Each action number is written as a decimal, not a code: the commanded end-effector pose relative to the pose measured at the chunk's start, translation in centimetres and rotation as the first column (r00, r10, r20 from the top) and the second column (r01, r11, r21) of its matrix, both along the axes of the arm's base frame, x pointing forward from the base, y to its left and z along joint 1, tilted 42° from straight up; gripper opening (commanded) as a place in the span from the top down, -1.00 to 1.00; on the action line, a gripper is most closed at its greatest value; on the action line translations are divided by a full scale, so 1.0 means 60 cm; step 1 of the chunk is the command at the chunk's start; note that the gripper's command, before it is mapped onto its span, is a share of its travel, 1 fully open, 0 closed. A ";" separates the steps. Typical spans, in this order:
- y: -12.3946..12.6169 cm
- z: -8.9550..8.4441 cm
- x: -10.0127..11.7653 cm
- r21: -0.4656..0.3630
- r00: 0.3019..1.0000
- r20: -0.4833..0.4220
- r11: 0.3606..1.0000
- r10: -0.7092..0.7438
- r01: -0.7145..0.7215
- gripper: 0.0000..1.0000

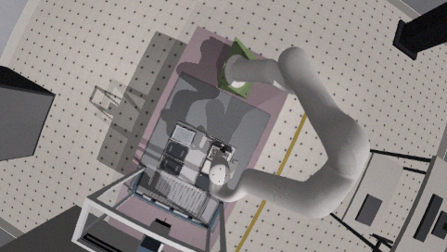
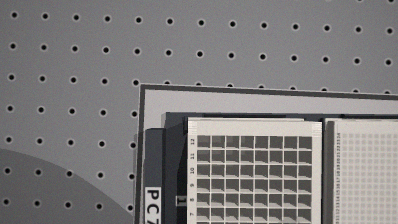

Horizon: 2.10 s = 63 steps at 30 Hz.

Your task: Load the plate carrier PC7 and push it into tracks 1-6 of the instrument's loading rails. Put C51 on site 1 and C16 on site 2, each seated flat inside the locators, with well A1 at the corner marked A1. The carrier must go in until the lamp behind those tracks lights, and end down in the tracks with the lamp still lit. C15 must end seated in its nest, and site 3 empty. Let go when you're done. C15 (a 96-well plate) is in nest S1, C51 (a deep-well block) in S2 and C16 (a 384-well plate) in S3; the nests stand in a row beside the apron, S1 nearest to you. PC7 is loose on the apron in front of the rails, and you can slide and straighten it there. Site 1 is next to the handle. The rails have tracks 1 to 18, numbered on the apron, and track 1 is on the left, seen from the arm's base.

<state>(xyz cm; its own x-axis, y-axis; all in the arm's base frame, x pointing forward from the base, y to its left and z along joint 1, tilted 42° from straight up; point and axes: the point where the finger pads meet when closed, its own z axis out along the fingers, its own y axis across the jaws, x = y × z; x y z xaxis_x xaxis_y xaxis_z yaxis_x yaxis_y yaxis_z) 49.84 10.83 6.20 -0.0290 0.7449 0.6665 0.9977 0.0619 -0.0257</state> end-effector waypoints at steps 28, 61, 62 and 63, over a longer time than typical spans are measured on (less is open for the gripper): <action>-0.054 0.061 0.006 0.000 1.000 0.002 1.000 -0.001 0.001 -1.00; -0.087 0.034 0.054 -0.003 0.999 -0.021 1.000 -0.027 0.027 -1.00; -0.087 0.034 0.054 -0.003 0.999 -0.021 1.000 -0.027 0.027 -1.00; -0.087 0.034 0.054 -0.003 0.999 -0.021 1.000 -0.027 0.027 -1.00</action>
<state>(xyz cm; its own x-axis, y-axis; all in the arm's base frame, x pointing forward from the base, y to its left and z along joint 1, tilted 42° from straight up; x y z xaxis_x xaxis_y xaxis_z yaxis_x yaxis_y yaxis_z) 52.09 5.93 8.93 0.0040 0.7469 0.6649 0.9982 0.0365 -0.0469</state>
